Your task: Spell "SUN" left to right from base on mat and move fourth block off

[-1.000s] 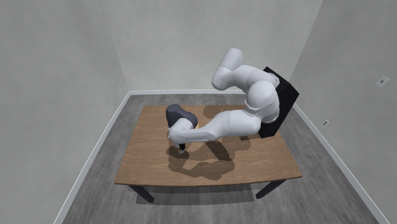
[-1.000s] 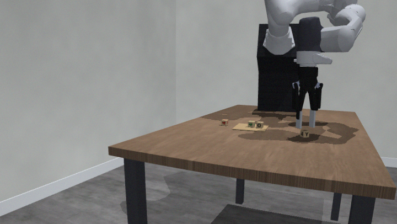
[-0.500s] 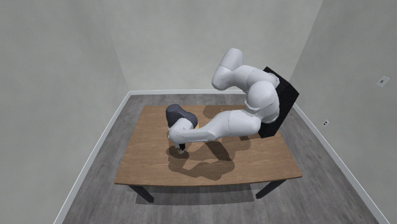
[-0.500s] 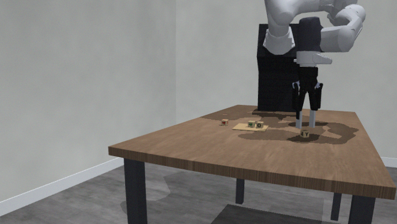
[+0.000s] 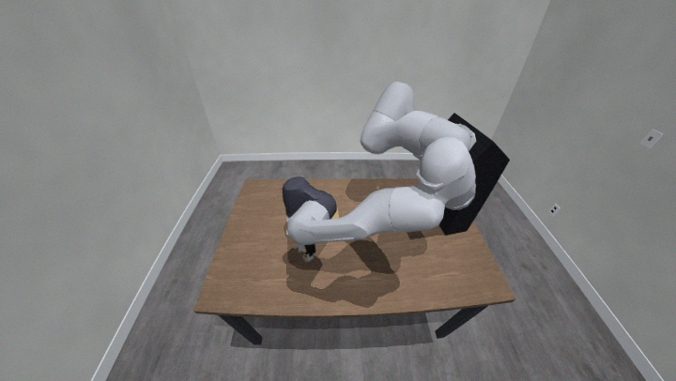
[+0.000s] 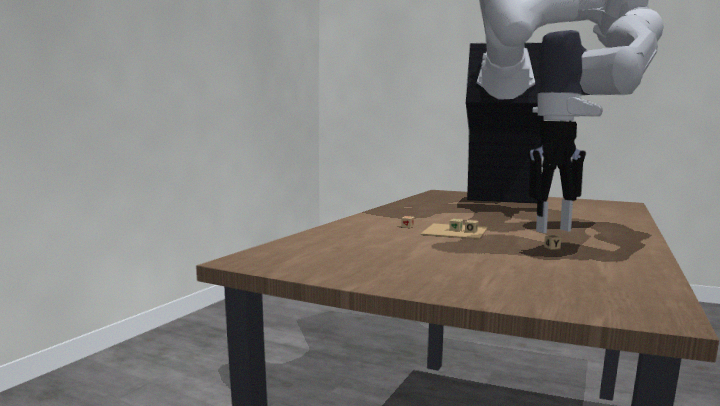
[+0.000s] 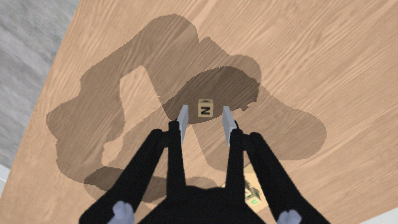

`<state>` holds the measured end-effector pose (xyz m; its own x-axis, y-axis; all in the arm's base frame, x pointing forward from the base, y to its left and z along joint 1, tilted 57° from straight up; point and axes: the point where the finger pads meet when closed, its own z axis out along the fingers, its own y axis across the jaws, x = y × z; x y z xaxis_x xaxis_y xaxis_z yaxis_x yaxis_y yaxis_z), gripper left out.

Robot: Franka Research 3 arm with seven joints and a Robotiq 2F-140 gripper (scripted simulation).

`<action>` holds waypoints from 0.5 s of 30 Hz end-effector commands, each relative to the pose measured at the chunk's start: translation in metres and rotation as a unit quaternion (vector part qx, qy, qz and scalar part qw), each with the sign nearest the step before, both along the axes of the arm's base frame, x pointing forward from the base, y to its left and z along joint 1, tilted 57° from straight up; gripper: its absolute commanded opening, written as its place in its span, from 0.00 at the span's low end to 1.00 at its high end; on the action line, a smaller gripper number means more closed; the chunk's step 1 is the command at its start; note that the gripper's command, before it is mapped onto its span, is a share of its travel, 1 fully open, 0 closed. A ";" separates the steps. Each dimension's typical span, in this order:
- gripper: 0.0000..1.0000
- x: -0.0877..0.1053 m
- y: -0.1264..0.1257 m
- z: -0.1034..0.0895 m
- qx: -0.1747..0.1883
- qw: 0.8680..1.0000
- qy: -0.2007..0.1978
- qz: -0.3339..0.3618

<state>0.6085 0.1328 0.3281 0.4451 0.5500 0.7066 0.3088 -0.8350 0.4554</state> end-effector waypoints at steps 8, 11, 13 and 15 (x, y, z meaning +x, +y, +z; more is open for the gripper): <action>0.37 0.001 -0.001 -0.001 -0.002 1.000 0.000 0.000; 0.37 0.001 -0.001 -0.001 -0.002 1.000 0.000 0.000; 0.37 0.001 -0.001 -0.001 -0.002 1.000 0.000 0.000; 0.37 0.002 -0.001 -0.002 -0.002 1.000 0.000 0.000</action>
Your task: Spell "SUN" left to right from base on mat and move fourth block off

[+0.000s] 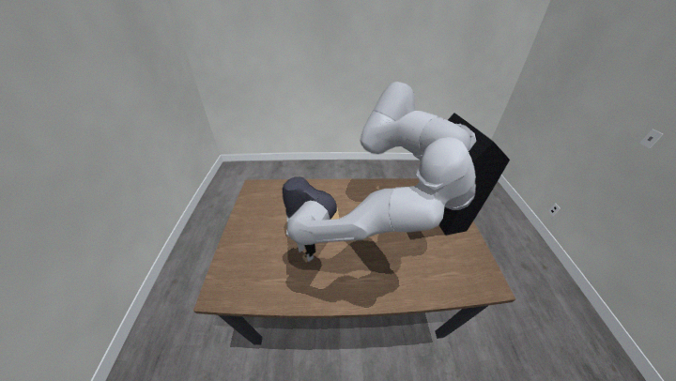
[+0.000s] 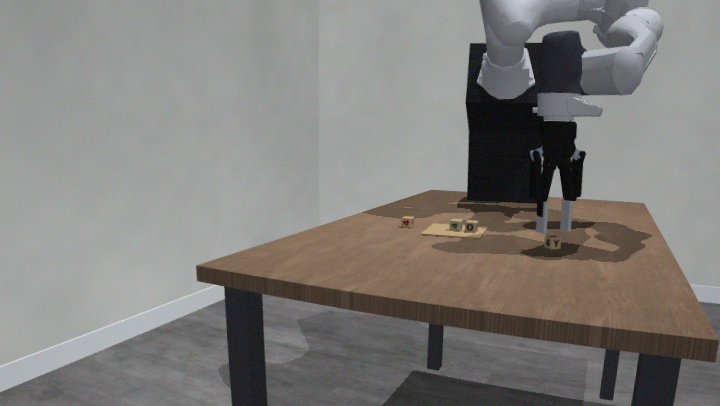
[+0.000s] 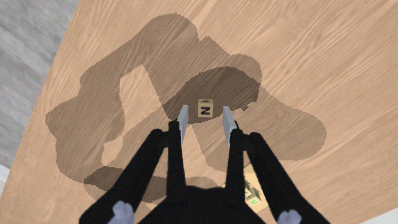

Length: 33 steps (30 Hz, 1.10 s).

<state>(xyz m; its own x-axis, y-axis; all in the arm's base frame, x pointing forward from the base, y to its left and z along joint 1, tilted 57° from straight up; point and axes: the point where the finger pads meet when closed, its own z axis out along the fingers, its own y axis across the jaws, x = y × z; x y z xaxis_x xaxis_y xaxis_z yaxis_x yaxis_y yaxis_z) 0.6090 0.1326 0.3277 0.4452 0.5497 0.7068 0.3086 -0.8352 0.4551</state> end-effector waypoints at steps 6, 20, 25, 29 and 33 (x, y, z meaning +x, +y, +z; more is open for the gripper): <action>0.37 0.006 -0.001 -0.004 -0.003 1.000 0.000 0.000; 0.37 0.025 0.000 -0.016 -0.003 1.000 0.000 0.000; 0.37 0.027 0.000 -0.018 -0.003 1.000 0.000 0.000; 0.37 0.028 0.000 -0.018 -0.003 1.000 0.000 0.000; 0.37 0.028 0.000 -0.018 -0.003 1.000 0.000 0.000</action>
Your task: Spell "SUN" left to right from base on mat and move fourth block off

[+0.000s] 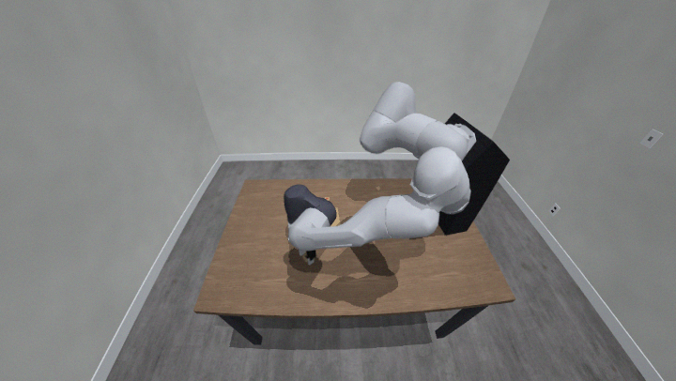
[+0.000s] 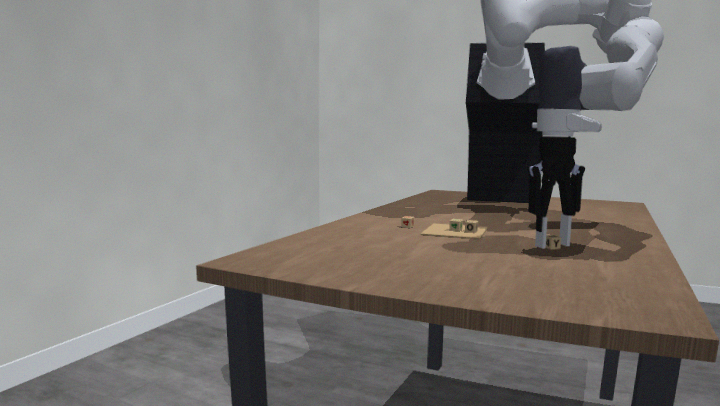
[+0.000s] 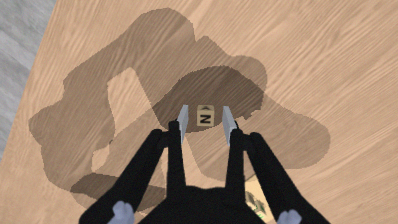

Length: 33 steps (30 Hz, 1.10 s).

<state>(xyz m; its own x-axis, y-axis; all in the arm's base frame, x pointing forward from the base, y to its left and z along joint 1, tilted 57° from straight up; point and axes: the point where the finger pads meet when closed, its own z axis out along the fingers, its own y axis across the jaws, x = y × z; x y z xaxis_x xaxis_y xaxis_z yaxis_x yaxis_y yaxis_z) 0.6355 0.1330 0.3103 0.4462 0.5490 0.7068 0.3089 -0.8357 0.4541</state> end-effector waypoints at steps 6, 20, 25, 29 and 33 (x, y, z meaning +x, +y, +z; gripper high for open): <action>0.37 0.001 -0.001 -0.001 -0.003 1.000 -0.001 0.000; 0.37 0.001 -0.001 -0.001 -0.003 1.000 -0.001 0.000; 0.37 0.001 -0.001 -0.001 -0.003 1.000 -0.001 0.000; 0.37 0.001 -0.001 -0.001 -0.003 1.000 -0.001 0.000; 0.25 0.001 -0.001 -0.001 -0.003 1.000 -0.001 0.000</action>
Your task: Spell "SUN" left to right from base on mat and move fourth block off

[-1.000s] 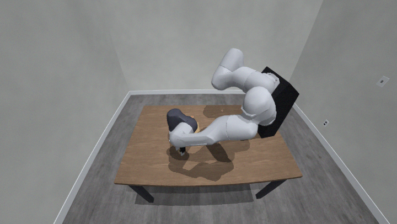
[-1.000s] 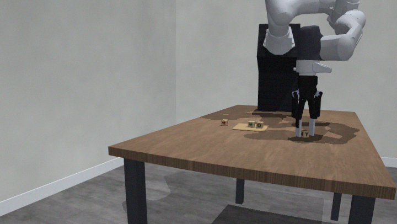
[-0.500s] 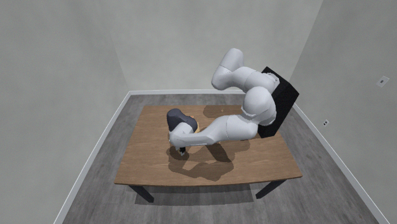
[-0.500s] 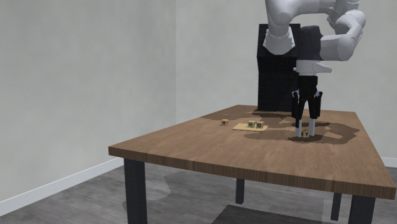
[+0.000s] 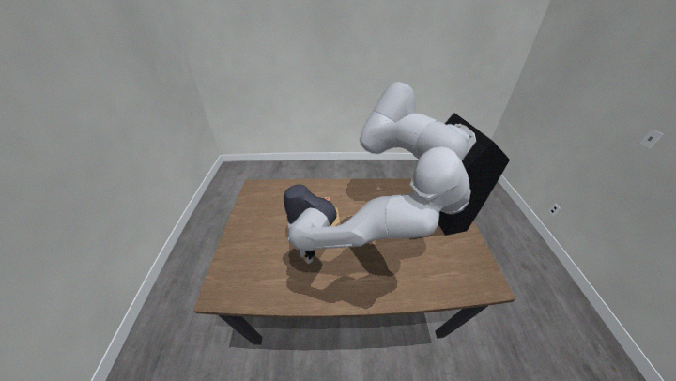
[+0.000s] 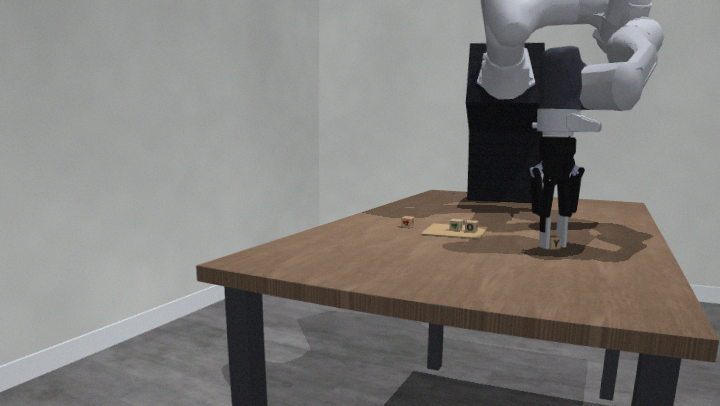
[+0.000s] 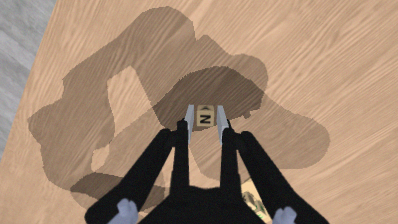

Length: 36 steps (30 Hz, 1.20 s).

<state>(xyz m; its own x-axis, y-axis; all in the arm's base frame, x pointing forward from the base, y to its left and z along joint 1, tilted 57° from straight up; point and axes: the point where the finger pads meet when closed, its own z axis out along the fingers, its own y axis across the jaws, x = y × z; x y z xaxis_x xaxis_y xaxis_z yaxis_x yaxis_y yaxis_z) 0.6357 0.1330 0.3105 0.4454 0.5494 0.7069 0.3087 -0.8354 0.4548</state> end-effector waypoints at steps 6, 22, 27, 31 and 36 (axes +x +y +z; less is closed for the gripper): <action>0.25 0.001 -0.001 -0.001 -0.003 1.000 0.000 0.000; 0.13 0.001 -0.001 -0.001 -0.003 1.000 0.000 0.000; 0.13 0.001 -0.001 -0.001 -0.003 1.000 0.000 0.000; 0.13 0.001 -0.001 -0.001 -0.003 1.000 0.000 0.000; 0.13 0.001 -0.001 -0.001 -0.003 1.000 0.000 0.000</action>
